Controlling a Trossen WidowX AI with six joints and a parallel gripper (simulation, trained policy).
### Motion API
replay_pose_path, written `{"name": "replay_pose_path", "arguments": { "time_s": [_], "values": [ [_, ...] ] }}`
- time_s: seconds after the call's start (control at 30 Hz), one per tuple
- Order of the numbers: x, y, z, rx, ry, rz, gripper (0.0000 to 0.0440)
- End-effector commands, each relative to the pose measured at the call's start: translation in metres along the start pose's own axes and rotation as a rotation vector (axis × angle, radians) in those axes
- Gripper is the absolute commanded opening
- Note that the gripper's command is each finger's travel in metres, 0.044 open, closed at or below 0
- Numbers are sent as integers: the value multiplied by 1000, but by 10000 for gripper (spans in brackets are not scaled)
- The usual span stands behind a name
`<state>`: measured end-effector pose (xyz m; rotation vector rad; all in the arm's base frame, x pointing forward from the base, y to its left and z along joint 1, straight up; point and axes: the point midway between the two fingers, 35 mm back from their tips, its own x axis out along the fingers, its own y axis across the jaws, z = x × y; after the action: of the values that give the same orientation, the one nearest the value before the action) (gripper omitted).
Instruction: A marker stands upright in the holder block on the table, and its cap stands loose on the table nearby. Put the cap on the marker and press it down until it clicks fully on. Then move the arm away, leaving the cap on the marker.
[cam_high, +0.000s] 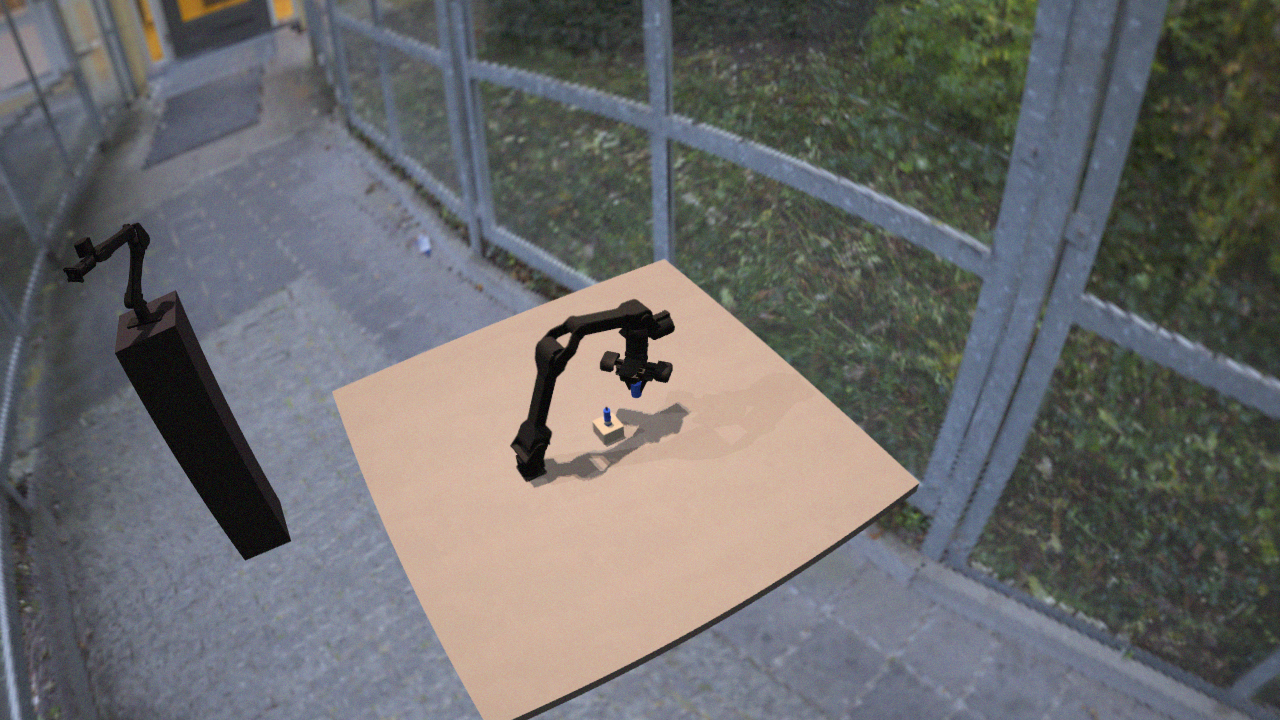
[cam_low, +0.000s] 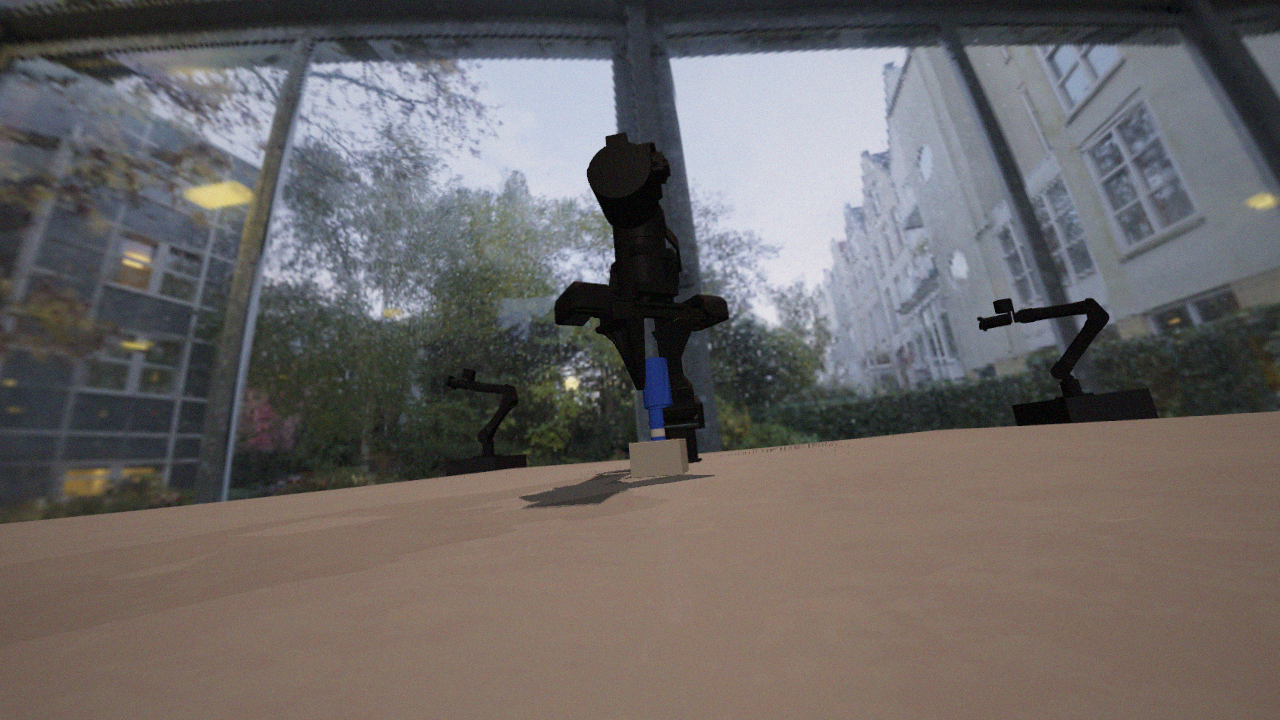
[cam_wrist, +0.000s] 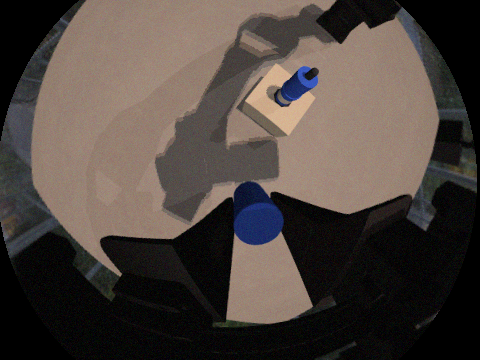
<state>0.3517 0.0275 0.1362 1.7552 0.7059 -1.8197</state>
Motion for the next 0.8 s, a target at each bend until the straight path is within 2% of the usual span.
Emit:
{"name": "replay_pose_path", "arguments": {
  "time_s": [0.0, 0.43, 0.77],
  "values": [
    [-11, -4, 6, 12, 2, -7, 25],
    [-38, -15, 48, 66, -32, -47, 5],
    [-43, -23, 72, 108, -37, -67, 0]
  ]
}}
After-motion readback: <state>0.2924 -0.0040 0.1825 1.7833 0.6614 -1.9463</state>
